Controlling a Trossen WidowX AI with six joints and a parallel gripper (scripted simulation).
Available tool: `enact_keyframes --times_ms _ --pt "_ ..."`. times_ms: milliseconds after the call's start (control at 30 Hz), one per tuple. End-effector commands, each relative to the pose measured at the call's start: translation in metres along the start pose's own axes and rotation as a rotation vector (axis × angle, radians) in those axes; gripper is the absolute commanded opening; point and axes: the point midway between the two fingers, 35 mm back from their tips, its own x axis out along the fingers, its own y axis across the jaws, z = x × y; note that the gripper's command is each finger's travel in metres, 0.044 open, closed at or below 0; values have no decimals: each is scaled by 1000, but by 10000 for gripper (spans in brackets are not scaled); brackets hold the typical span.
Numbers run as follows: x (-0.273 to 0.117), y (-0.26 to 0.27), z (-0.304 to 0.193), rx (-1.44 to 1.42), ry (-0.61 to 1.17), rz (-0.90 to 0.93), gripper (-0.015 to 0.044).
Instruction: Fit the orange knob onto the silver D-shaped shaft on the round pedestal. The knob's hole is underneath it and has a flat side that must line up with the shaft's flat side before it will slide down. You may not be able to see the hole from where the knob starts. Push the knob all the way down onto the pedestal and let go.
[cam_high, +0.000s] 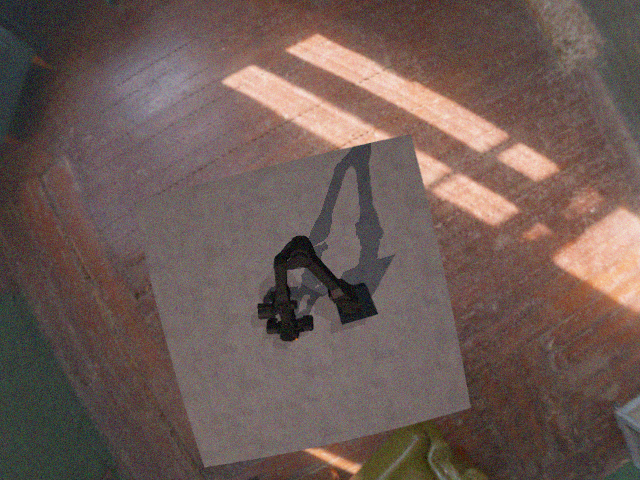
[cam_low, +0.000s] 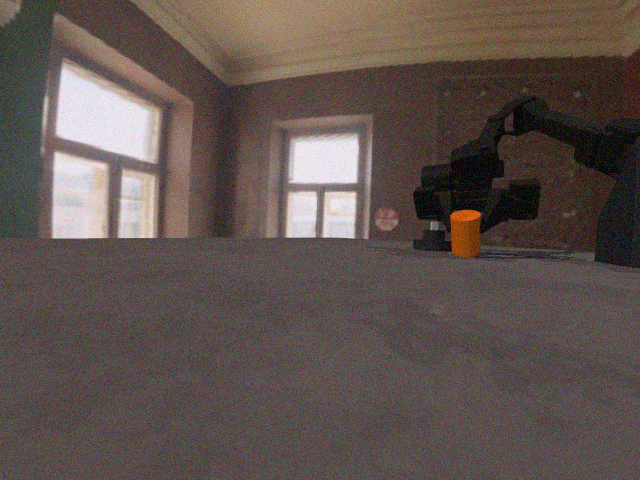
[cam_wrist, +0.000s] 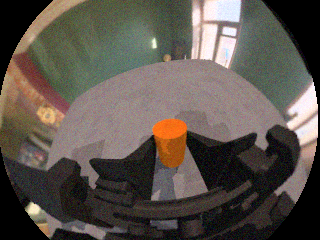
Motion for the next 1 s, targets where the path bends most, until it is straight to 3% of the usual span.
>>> enact_keyframes --times_ms 0,300,467,567,967 --pt "-2 1 -4 -2 -68 1 181" --pt "-7 1 -13 -3 -218 2 181" --pt "-8 1 -11 -3 -164 1 181" --pt "-7 0 -10 -5 -182 -1 260" --pt "-7 0 -10 -5 -182 -1 260"
